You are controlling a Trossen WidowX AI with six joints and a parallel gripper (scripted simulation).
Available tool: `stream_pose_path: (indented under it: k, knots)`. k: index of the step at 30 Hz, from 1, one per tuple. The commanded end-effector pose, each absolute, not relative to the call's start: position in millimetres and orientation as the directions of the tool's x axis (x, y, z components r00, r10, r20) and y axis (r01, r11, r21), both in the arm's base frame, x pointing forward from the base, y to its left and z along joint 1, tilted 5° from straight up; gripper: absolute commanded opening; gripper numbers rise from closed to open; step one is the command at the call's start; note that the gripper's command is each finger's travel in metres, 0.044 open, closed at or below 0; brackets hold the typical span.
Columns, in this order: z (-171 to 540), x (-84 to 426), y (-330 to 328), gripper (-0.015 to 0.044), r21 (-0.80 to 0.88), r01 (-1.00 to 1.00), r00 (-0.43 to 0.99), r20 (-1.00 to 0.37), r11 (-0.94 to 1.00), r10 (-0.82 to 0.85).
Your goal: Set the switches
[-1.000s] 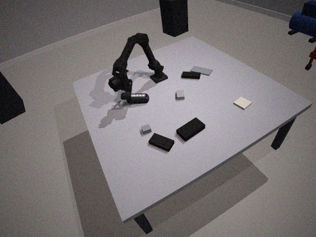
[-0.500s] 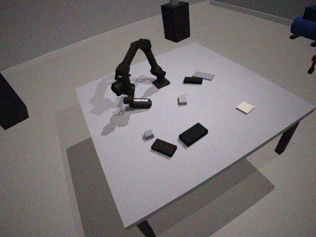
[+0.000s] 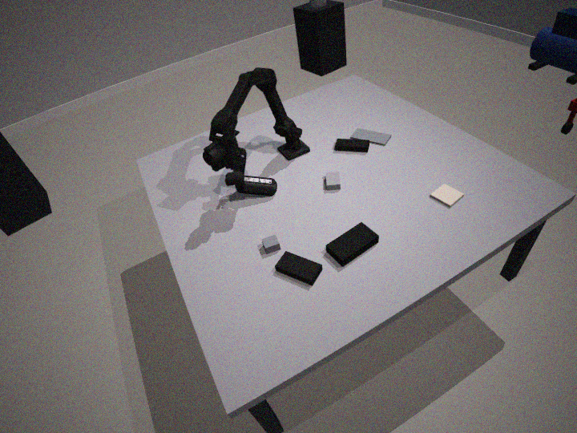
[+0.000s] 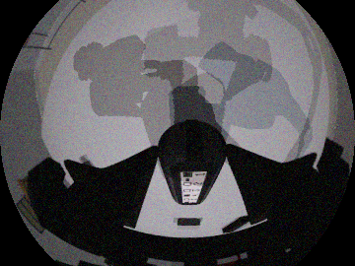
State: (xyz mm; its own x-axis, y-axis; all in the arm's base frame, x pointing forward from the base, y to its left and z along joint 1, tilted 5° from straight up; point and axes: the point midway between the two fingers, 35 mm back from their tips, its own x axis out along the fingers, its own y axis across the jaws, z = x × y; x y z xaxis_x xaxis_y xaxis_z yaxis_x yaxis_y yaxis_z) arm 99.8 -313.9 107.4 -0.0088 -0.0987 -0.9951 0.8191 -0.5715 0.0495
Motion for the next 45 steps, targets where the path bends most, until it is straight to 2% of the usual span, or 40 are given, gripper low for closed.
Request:
stream_pose_path:
  k: [1,45]
  knots:
    - [112.0,101.9,-312.2,0.0336,0.055,0.818,-0.005,-0.995,-0.572,-0.102]
    - [137.1,115.3,-290.8,0.0336,0.055,0.818,-0.004,-0.995,-0.572,-0.101]
